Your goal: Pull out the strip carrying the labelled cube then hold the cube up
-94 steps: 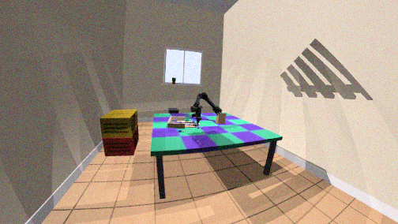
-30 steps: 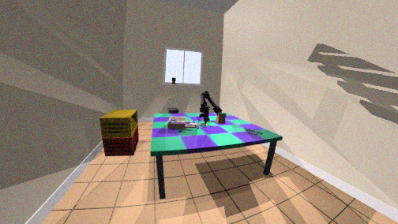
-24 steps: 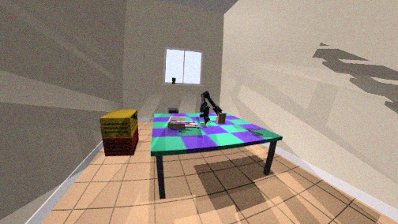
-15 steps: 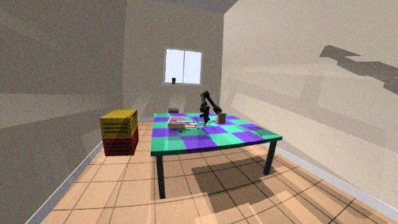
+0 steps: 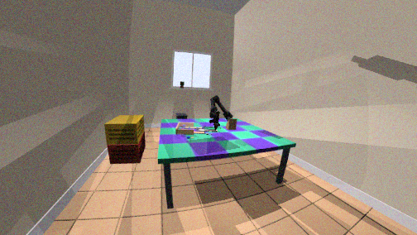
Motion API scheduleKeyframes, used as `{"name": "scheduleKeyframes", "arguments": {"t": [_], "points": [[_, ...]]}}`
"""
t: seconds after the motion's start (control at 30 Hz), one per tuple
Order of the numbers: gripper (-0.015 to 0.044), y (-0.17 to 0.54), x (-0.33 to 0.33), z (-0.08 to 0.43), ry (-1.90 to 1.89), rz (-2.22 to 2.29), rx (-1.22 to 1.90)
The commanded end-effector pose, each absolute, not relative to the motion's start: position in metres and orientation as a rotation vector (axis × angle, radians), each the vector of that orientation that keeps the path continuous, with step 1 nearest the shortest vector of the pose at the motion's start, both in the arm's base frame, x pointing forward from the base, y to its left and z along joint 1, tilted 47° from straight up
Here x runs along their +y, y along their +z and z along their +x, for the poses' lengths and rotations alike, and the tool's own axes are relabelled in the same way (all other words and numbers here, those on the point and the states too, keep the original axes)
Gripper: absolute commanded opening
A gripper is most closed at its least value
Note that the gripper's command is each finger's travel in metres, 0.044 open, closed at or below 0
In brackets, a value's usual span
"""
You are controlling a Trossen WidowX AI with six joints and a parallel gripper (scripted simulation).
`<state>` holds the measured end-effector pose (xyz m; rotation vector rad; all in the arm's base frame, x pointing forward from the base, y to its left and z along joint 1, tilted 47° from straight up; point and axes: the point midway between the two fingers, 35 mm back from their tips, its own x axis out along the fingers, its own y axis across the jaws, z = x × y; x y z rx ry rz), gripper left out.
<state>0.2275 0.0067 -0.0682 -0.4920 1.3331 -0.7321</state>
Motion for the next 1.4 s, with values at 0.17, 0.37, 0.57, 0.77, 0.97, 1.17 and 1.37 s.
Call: {"name": "scheduleKeyframes", "arguments": {"t": [0.17,0.37,0.57,0.77,0.97,1.17,1.37], "points": [[0.0000,-0.039,0.038,0.227,-0.742,-0.489,1.362],[0.0079,-0.036,0.034,0.243,-0.773,-0.451,1.341],[0.0236,-0.029,0.032,0.264,-0.784,-0.439,1.333],[0.0394,-0.022,0.032,0.286,-0.784,-0.438,1.332],[0.0440,-0.014,0.031,0.309,-0.784,-0.438,1.330],[0.0440,-0.007,0.030,0.331,-0.784,-0.438,1.329],[0.0440,0.001,0.029,0.353,-0.785,-0.437,1.328]]}}
